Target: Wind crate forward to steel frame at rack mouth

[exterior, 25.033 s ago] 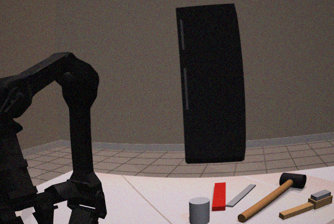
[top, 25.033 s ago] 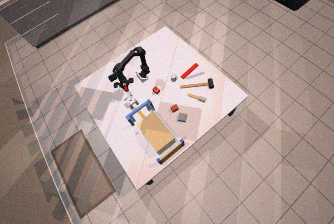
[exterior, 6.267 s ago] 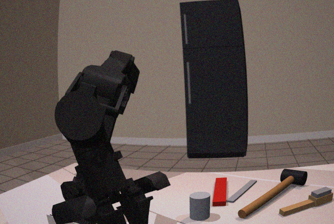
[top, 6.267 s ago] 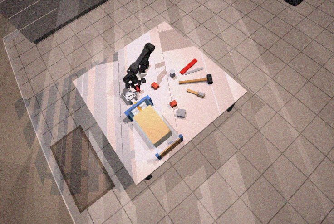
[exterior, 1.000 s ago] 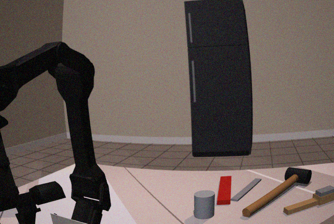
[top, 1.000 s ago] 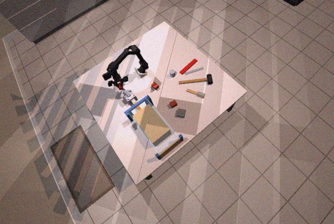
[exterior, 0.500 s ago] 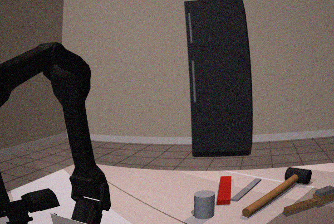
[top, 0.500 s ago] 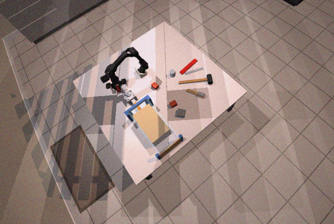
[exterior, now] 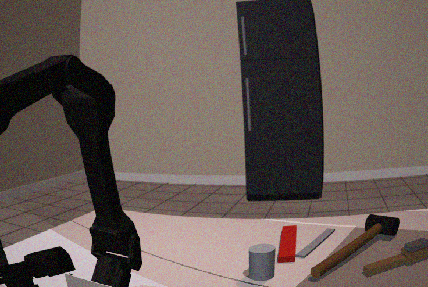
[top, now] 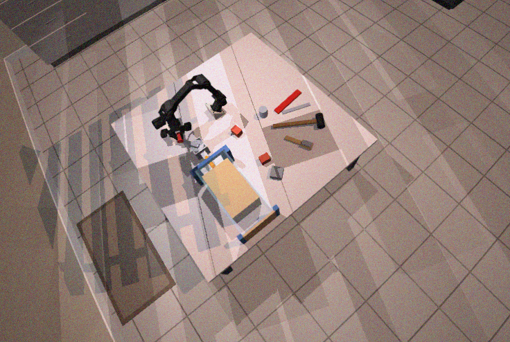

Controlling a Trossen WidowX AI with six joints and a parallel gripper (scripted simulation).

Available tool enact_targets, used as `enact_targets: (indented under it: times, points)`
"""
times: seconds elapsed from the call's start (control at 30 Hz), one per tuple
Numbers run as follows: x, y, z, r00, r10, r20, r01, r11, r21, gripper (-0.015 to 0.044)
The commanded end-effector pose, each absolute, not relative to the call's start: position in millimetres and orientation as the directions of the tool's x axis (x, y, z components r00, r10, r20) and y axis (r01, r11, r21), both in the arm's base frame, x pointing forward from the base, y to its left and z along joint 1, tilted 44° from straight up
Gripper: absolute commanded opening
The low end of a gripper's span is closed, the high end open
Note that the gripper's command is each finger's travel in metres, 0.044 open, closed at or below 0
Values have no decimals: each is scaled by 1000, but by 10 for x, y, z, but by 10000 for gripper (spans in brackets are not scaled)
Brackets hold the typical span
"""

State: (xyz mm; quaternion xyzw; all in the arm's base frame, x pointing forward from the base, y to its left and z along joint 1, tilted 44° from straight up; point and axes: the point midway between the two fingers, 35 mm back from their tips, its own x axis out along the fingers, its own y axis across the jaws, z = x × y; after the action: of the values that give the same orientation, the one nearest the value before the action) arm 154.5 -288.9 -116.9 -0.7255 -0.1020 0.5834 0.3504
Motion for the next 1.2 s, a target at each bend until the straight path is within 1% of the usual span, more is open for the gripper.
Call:
enact_targets:
  times: [0.0,1.17]
  points:
    - [1671,-2940,-1244,309,547,-778,-247,-744,-621,0]
    - [2039,-3051,-1387,311,546,-778,-245,-745,-621,0]
